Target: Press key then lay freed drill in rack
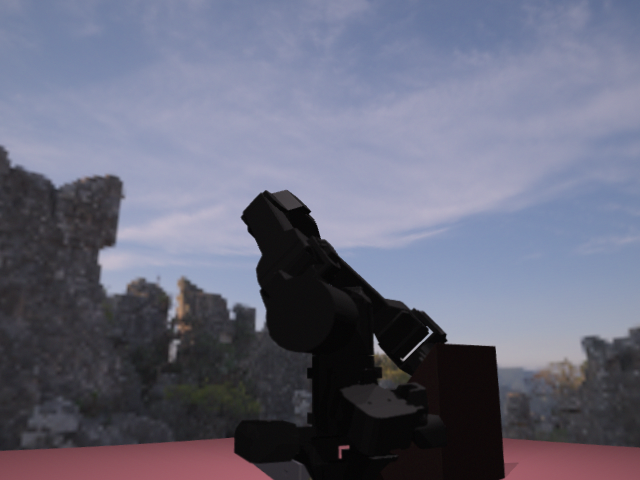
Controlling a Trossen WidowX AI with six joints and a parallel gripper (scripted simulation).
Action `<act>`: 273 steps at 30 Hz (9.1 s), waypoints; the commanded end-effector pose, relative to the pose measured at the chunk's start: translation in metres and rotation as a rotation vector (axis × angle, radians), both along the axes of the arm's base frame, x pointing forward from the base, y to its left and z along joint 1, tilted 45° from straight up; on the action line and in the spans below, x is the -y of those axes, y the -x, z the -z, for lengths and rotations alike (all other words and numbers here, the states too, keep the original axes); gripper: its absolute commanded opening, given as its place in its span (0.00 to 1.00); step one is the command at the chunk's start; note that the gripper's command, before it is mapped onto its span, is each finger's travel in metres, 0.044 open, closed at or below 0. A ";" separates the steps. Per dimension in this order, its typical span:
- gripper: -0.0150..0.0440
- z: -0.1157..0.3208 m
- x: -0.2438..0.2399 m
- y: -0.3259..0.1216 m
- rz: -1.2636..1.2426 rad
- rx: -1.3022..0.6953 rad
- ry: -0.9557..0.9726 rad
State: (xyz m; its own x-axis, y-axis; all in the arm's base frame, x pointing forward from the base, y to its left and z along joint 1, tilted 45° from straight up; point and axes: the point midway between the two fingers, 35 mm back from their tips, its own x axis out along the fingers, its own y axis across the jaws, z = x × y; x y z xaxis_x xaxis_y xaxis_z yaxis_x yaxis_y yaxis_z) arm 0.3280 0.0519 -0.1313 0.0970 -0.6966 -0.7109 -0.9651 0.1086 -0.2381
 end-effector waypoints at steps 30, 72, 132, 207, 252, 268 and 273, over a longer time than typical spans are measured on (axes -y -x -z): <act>1.00 -0.003 0.005 -0.002 -0.002 0.005 -0.004; 1.00 -0.007 0.014 0.001 -0.002 0.005 -0.003; 0.25 -0.009 0.011 0.004 -0.002 0.005 -0.004; 0.25 0.037 -0.039 -0.015 -0.002 0.007 -0.008; 0.25 0.021 -0.050 -0.009 -0.002 0.007 -0.009; 0.25 0.015 -0.054 -0.007 -0.002 0.007 -0.009; 0.25 0.014 -0.056 -0.007 -0.002 0.007 -0.009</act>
